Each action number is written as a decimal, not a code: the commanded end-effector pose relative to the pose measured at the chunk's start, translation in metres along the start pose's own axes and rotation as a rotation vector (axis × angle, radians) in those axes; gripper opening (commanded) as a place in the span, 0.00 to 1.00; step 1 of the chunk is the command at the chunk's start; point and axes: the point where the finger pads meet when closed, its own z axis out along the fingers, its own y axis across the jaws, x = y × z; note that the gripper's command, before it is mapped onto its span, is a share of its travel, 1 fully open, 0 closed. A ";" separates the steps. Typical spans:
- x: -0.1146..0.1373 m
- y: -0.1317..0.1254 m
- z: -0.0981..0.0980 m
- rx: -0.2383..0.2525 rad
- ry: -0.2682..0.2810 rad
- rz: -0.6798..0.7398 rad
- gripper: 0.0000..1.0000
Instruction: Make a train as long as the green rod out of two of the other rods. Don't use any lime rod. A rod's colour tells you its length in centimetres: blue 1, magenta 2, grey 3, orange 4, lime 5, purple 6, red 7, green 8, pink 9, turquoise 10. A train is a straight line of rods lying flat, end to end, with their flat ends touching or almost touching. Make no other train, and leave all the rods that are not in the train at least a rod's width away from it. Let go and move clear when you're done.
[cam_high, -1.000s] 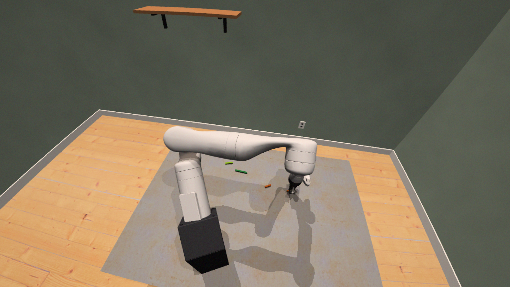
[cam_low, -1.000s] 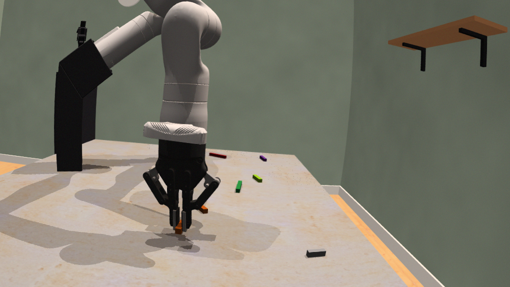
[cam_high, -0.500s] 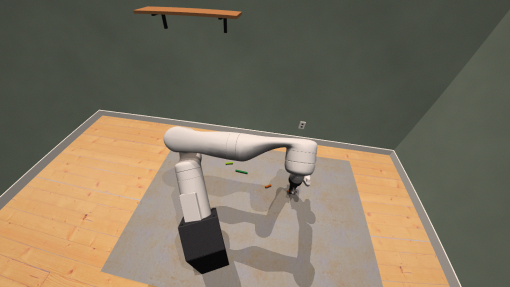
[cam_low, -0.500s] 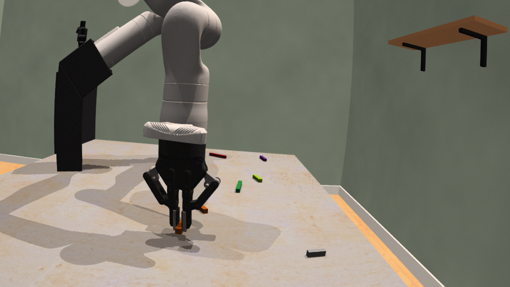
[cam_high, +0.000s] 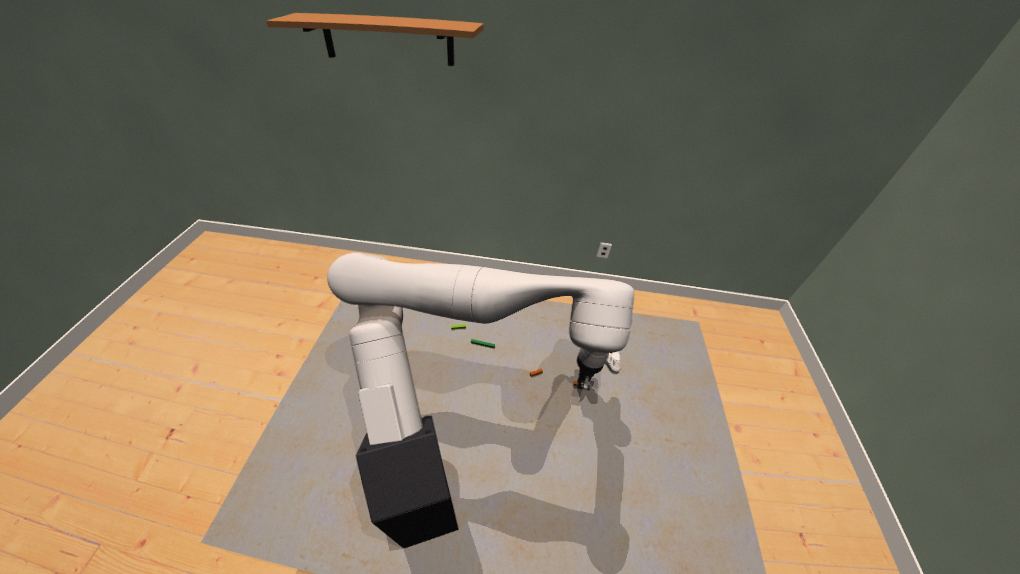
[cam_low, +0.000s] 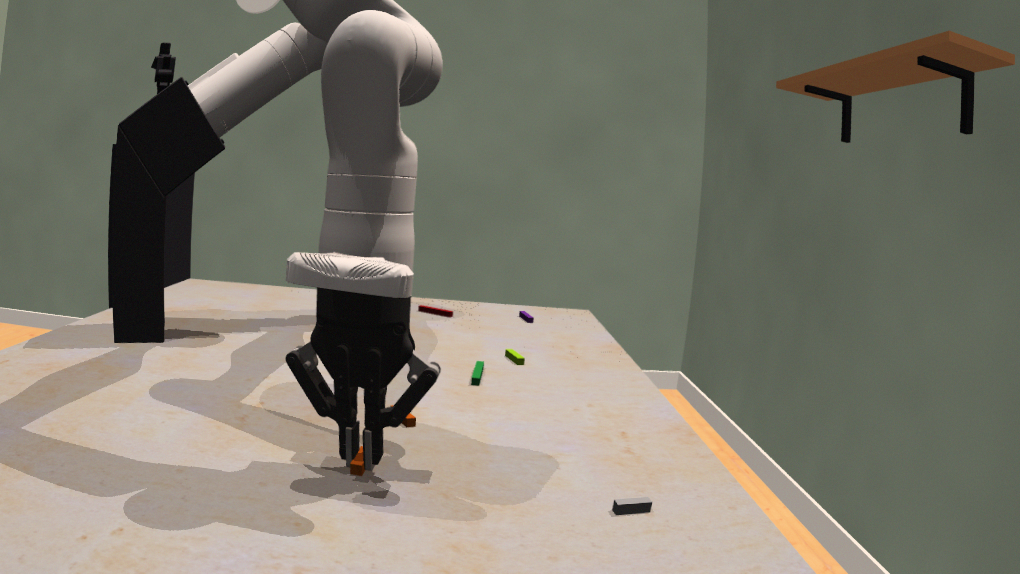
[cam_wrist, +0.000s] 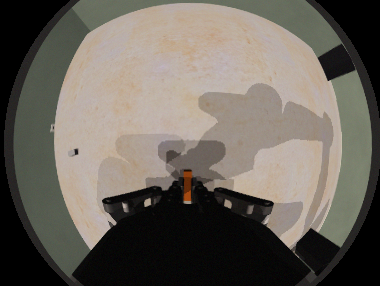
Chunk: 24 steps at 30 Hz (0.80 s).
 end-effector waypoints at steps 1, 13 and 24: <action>0.000 0.000 0.002 0.000 0.000 0.000 0.05; 0.000 0.000 0.005 0.000 0.000 0.000 0.05; 0.000 0.000 0.005 0.000 0.000 0.000 0.05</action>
